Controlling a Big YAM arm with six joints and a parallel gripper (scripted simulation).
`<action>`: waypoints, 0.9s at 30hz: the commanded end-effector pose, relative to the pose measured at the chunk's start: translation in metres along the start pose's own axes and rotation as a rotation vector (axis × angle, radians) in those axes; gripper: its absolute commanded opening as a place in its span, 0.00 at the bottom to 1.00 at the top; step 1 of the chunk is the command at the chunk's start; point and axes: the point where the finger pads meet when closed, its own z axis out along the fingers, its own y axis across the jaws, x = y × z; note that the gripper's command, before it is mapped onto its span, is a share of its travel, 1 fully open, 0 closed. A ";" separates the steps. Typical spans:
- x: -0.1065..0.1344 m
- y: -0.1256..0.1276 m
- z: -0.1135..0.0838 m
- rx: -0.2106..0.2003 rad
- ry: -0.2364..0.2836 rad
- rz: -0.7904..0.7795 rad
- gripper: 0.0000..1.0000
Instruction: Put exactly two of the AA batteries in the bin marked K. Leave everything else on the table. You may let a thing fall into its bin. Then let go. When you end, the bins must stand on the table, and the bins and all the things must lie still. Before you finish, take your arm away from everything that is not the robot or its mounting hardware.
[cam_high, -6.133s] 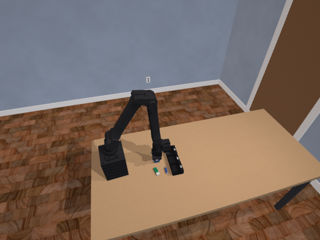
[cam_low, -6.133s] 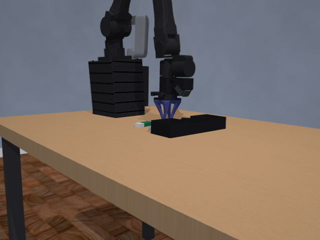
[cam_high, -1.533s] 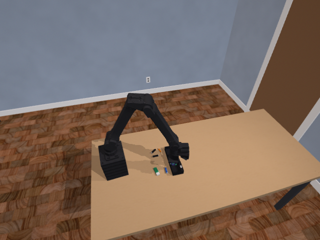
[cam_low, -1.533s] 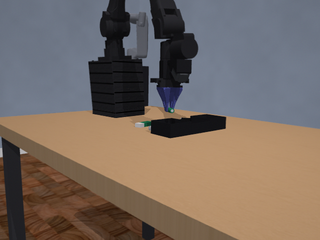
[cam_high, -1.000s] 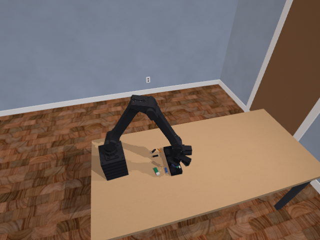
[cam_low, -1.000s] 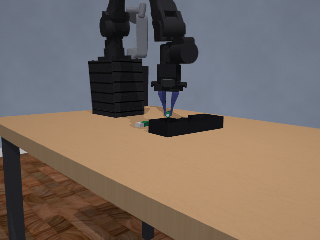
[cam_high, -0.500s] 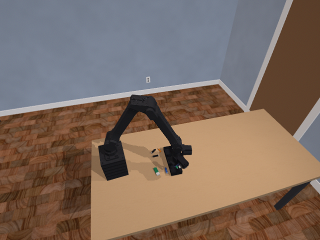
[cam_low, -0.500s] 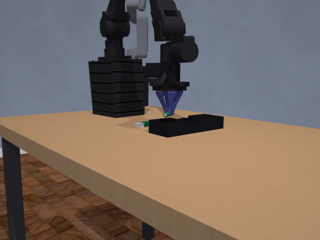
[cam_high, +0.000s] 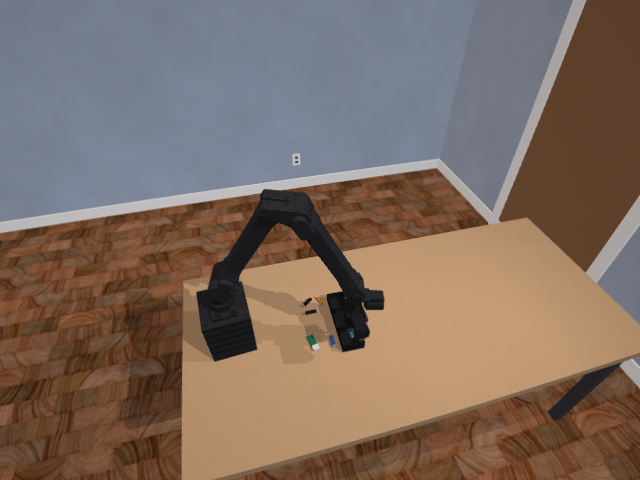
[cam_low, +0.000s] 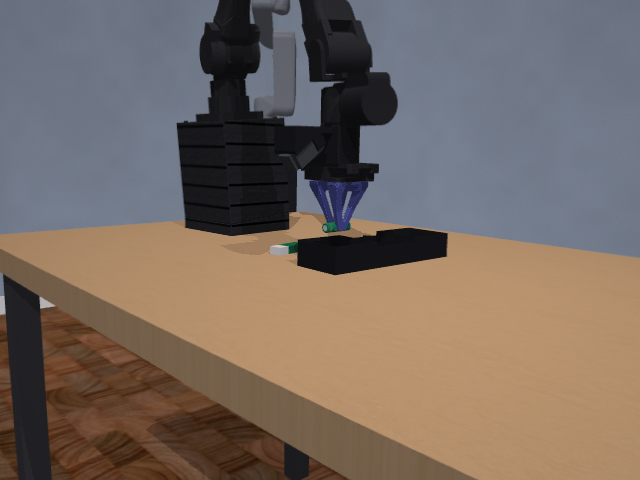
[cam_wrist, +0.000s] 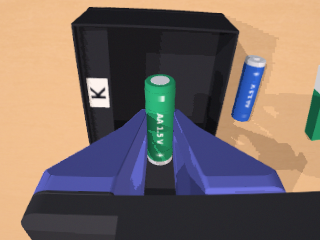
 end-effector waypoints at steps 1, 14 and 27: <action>0.000 0.018 -0.009 -0.022 -0.013 0.043 0.09; 0.000 0.015 -0.007 -0.015 -0.011 0.043 0.09; -0.010 0.023 0.015 -0.044 -0.018 0.050 0.09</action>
